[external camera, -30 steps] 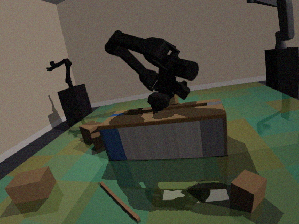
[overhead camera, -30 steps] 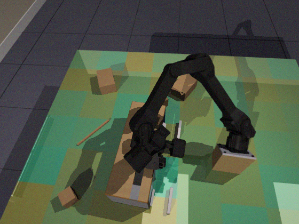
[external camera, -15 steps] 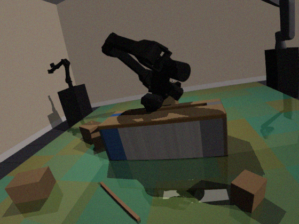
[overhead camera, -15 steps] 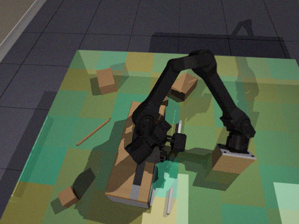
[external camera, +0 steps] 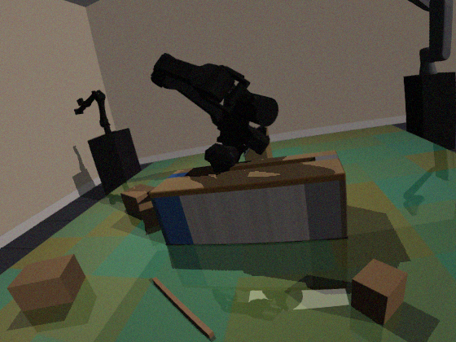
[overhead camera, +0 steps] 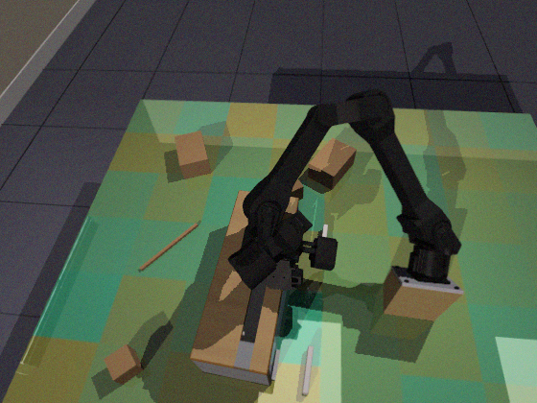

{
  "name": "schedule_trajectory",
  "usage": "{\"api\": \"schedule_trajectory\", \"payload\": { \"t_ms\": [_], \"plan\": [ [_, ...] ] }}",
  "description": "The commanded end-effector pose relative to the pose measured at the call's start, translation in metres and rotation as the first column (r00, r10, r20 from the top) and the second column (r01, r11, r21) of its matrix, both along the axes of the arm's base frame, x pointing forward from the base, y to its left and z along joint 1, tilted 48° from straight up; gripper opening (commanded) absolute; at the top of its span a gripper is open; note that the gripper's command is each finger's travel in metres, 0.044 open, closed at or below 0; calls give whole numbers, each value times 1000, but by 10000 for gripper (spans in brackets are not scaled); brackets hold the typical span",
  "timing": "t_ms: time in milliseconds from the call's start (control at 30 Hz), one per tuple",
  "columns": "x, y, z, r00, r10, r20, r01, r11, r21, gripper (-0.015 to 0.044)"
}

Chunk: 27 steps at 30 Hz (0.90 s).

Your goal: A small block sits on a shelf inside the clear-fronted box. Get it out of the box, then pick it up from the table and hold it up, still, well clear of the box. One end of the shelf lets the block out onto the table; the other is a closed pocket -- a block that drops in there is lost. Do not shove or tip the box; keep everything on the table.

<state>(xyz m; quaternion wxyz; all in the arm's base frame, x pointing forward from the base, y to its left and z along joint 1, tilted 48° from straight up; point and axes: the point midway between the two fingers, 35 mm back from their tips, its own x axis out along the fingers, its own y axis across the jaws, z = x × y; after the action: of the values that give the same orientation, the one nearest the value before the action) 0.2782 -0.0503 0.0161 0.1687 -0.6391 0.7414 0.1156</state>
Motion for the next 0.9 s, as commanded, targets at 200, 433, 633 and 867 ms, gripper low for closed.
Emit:
{"api": "schedule_trajectory", "payload": {
  "t_ms": [200,433,633,867],
  "plan": [
    [-3,-11,11,1000,1,-7,-1,1000,-3,400],
    [-4,-18,18,1000,1,-8,-1,1000,-4,400],
    [-5,-23,24,1000,1,-8,-1,1000,-4,400],
    [-6,-31,32,1000,1,-8,-1,1000,-4,400]
  ]
}}
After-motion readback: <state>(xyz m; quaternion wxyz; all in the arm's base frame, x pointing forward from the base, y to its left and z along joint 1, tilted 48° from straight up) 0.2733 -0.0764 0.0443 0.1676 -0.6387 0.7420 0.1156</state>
